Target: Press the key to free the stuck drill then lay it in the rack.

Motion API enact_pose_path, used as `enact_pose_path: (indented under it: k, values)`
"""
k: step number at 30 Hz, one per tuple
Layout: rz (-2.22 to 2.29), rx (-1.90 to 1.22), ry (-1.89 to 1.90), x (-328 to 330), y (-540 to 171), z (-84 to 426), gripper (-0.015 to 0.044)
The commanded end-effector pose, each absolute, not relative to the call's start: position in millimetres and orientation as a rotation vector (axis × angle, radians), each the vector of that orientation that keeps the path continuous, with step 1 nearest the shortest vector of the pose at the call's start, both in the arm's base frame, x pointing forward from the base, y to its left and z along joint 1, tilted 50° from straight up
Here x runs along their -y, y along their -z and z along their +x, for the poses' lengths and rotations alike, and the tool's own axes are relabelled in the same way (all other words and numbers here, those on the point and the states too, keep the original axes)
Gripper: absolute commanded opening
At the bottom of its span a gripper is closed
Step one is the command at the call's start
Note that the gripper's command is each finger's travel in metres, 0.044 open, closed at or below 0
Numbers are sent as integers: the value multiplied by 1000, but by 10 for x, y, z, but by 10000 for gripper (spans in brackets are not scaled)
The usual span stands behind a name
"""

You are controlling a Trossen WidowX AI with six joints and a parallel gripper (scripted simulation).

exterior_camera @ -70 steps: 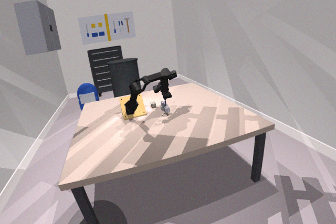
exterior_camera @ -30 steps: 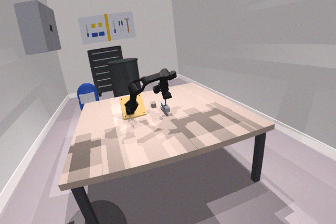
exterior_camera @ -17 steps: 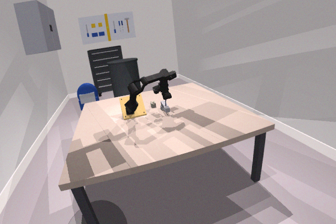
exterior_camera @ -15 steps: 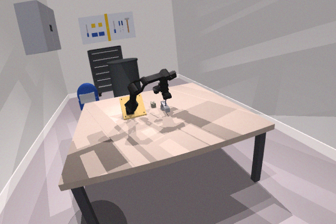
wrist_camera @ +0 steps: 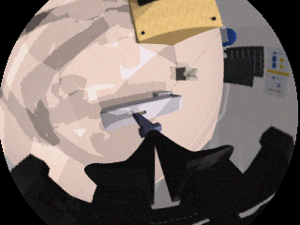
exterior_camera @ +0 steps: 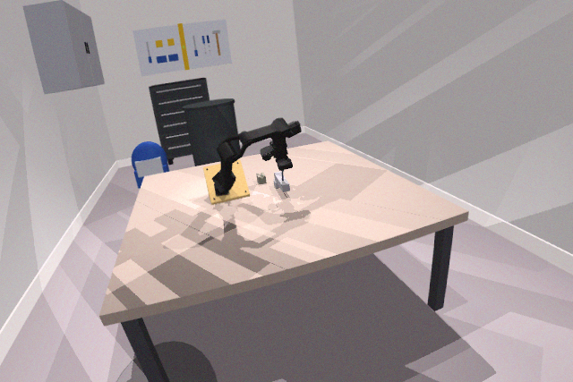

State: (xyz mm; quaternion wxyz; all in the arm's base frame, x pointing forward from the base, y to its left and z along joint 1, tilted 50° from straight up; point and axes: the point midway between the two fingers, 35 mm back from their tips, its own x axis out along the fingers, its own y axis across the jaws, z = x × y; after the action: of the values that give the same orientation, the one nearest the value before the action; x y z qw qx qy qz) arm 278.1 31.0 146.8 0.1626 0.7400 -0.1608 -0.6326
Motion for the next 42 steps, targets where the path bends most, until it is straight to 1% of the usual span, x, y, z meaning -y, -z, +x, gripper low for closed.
enact_pose_path:
  k: [1,29,33,39,42]
  values:
    - [2034,528,1845,-106,-1331,2731,0]
    - [2034,528,1845,-46,-1296,2737,0]
    - [2035,526,1846,-178,-1406,2757,105]
    - [2033,525,1848,-607,-1765,2744,262]
    - [2033,526,1848,-649,-1802,2736,341]
